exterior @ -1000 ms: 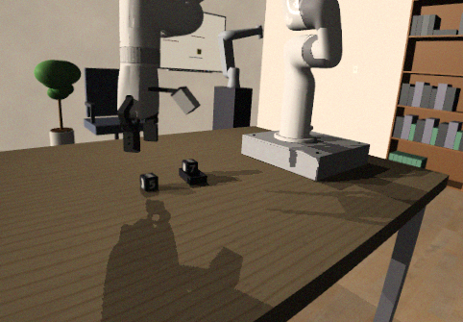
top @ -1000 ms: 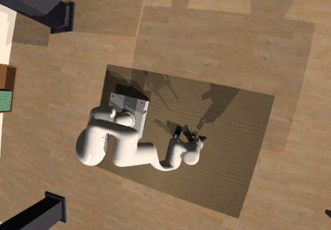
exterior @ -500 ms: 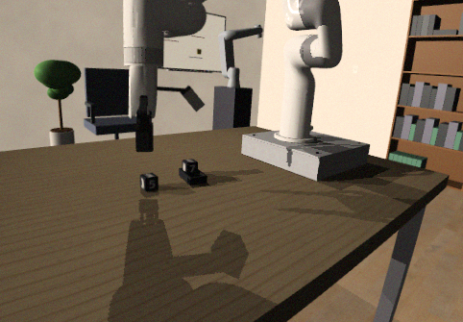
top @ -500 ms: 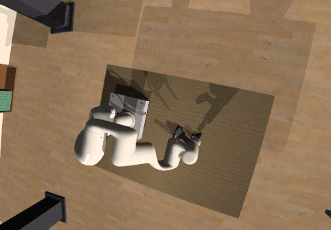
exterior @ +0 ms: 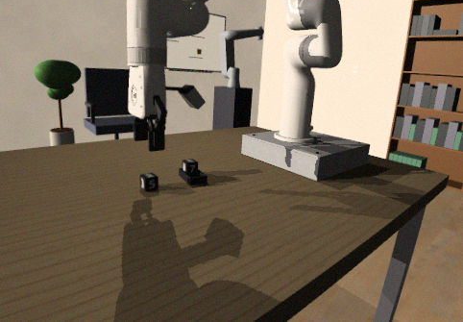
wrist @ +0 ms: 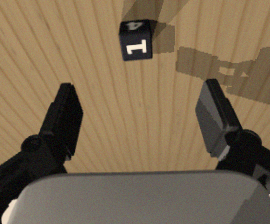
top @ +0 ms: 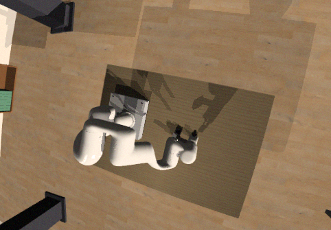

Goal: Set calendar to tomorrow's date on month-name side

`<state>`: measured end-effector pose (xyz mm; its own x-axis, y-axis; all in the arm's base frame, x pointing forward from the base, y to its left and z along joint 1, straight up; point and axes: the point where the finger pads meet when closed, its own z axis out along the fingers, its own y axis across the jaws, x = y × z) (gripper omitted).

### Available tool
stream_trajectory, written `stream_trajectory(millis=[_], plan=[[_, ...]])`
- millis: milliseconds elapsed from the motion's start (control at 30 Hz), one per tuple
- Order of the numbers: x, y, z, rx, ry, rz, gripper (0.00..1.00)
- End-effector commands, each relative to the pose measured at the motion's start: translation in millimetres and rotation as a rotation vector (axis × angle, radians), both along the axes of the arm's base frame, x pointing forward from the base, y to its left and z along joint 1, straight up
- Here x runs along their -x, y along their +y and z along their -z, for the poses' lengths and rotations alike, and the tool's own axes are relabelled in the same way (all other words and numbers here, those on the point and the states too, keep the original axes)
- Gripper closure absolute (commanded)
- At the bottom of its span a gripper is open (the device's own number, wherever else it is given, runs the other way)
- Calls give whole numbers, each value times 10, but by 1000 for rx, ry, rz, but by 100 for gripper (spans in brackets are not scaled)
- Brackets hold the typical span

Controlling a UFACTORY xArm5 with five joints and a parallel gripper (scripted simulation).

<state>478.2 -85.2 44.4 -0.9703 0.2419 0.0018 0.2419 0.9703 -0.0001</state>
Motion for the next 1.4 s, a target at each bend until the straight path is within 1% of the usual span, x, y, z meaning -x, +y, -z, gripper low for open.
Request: stream_trajectory(millis=[0, 167, 200, 1367], plan=[[-3, -1, -15, 1, -5, -62, 0], [-1, 0, -15, 1, -5, -72, 0], [-1, 0, -15, 1, -5, -72, 53], [-1, 0, -15, 1, -5, -72, 53]])
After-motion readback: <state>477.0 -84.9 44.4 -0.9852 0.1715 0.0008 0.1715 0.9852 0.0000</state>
